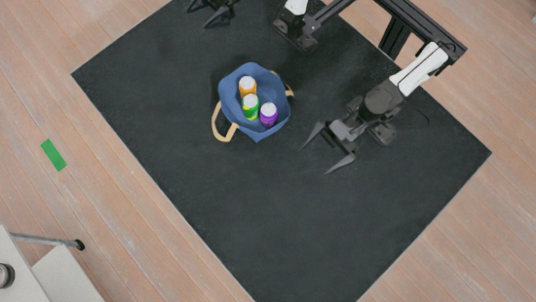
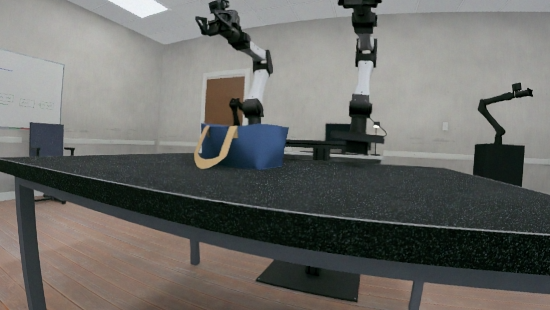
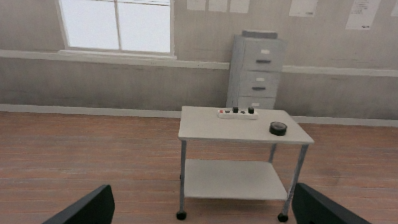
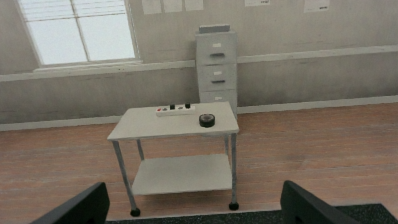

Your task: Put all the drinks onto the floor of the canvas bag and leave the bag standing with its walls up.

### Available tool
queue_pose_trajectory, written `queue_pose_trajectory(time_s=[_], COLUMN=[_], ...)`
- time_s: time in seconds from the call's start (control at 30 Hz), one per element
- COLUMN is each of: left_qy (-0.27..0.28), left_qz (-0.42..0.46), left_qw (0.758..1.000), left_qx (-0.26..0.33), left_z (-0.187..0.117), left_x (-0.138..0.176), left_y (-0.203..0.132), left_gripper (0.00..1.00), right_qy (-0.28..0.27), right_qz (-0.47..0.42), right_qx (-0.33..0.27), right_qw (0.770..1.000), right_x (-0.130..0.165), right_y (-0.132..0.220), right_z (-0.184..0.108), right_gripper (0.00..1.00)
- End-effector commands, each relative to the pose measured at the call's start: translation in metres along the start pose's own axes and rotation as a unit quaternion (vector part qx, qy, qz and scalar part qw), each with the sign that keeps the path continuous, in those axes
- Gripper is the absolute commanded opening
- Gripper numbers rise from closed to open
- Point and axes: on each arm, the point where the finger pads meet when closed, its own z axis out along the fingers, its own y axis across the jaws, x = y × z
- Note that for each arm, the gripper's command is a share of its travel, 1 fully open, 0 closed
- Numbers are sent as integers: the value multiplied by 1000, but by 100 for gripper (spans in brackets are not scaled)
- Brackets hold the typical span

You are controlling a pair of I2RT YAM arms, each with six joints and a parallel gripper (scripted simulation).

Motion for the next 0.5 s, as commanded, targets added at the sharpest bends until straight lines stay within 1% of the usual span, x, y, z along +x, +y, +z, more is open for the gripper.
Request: queue_pose_trajectory(time_s=[0.0,0.2,0.23,0.47], left_qy=[0,0,-8,-7], left_qz=[-4,-4,-2,-3], left_qw=[1000,1000,1000,1000], left_qx=[1,3,2,3], left_z=[2,2,-1,1], left_x=[3,3,-5,-4], left_y=[1,-1,-1,-1], left_gripper=[86,86,86,86], right_qy=[-7,-6,-6,-6], right_qz=[-3,-4,-4,-4], right_qx=[3,3,3,3], right_qw=[1000,1000,1000,1000], right_x=[-10,-9,-9,-9], right_y=[0,0,0,0], right_z=[-4,-4,-4,-4], right_gripper=[86,86,86,86])
